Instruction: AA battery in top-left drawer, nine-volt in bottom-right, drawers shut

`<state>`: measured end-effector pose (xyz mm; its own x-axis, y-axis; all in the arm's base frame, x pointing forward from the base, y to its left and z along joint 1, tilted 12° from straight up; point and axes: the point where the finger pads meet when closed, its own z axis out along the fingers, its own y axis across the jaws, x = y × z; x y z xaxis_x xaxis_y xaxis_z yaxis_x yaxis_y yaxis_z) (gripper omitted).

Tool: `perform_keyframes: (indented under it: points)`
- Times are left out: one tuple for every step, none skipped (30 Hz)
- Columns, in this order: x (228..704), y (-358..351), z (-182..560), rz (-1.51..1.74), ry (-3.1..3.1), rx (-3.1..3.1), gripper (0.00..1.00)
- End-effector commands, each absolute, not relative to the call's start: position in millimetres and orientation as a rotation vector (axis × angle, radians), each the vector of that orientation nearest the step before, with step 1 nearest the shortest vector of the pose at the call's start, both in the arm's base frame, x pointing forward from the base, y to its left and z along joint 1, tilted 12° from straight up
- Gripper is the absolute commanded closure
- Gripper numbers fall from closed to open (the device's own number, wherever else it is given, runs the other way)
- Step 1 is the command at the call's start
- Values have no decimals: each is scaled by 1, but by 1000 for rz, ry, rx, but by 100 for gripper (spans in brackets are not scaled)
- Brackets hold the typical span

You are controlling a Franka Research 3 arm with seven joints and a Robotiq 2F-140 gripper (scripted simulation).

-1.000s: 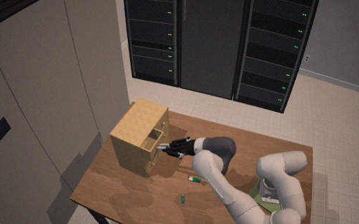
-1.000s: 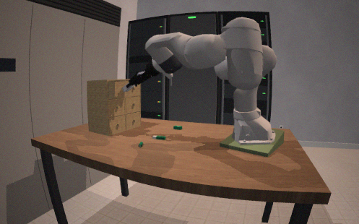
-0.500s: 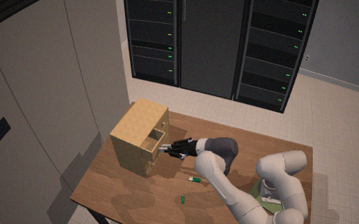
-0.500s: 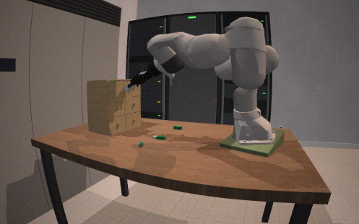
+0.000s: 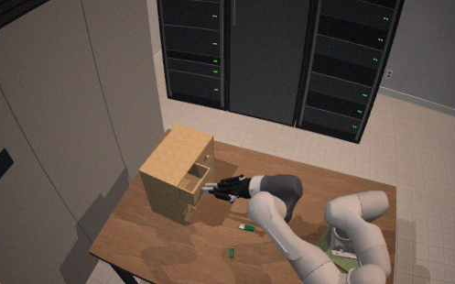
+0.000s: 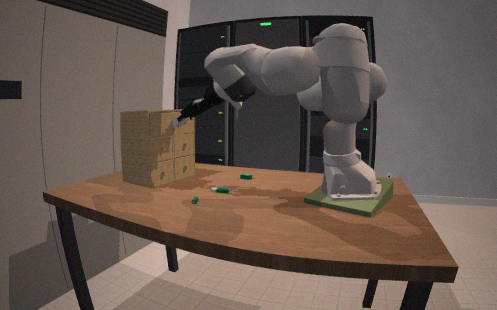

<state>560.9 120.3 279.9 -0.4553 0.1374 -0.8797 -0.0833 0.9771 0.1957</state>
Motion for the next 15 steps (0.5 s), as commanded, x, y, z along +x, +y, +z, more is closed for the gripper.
perform_keyframes:
  points:
    - [560,119,280,252,2029,42,92]
    - [560,119,280,252,2029,42,92]
    - [560,119,280,252,2029,42,92]
    - [560,119,280,252,2029,42,92]
    - [560,119,280,252,2029,42,92]
    - [560,119,280,252,2029,42,92]
    - [560,119,280,252,2029,42,92]
    - [560,119,280,252,2029,42,92]
    - [560,119,280,252,2029,42,92]
    - [560,119,280,252,2029,42,92]
    - [560,119,280,252,2029,42,92]
    - [560,119,280,252,2029,42,90]
    - [560,119,280,252,2029,42,90]
    - [560,119,280,252,2029,42,87]
    - [560,119,280,252,2029,42,87]
